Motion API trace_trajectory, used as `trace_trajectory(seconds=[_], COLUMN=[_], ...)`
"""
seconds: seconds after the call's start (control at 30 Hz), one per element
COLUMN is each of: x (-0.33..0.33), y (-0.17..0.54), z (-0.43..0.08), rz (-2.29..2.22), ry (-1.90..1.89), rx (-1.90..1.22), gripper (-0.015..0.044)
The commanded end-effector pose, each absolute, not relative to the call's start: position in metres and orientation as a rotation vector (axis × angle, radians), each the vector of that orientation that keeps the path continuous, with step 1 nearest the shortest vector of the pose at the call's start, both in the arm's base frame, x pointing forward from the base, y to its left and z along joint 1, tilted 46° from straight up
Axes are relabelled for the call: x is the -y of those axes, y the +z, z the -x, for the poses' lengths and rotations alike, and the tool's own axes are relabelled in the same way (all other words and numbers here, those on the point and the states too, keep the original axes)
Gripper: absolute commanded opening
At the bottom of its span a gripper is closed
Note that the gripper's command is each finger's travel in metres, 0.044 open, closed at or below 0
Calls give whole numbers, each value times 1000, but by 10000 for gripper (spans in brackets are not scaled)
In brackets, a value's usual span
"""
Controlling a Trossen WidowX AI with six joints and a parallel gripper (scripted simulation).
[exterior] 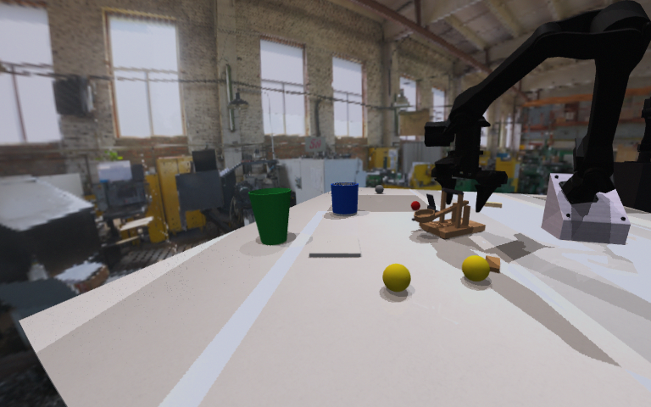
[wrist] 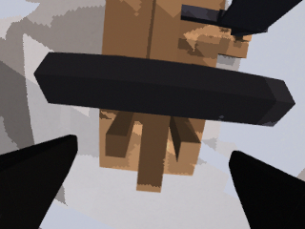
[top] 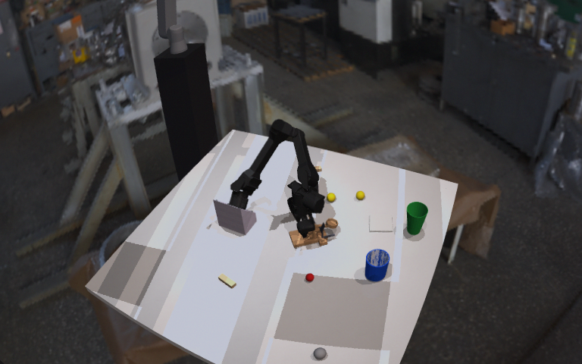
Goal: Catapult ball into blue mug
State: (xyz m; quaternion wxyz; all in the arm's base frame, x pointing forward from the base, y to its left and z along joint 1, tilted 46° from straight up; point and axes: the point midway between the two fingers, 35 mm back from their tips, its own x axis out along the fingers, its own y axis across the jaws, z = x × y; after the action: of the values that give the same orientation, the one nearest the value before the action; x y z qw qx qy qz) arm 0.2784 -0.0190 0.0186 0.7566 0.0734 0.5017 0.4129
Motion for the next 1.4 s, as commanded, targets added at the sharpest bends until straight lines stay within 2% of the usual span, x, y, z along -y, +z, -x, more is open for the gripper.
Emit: trace_trajectory(seconds=[0.0, 0.47, 0.83, 1.03, 1.17, 1.37], x=[14, -1, 2, 2, 30, 40], y=[15, 1, 3, 3, 29, 34], z=[-279, -280, -280, -280, -275, -272], rz=[-169, -171, -162, -162, -163, -122], ry=[901, 903, 903, 903, 901, 928], rx=[-1093, -1092, -1092, -1092, -1095, -1071], gripper=[440, 440, 151, 111, 6, 0])
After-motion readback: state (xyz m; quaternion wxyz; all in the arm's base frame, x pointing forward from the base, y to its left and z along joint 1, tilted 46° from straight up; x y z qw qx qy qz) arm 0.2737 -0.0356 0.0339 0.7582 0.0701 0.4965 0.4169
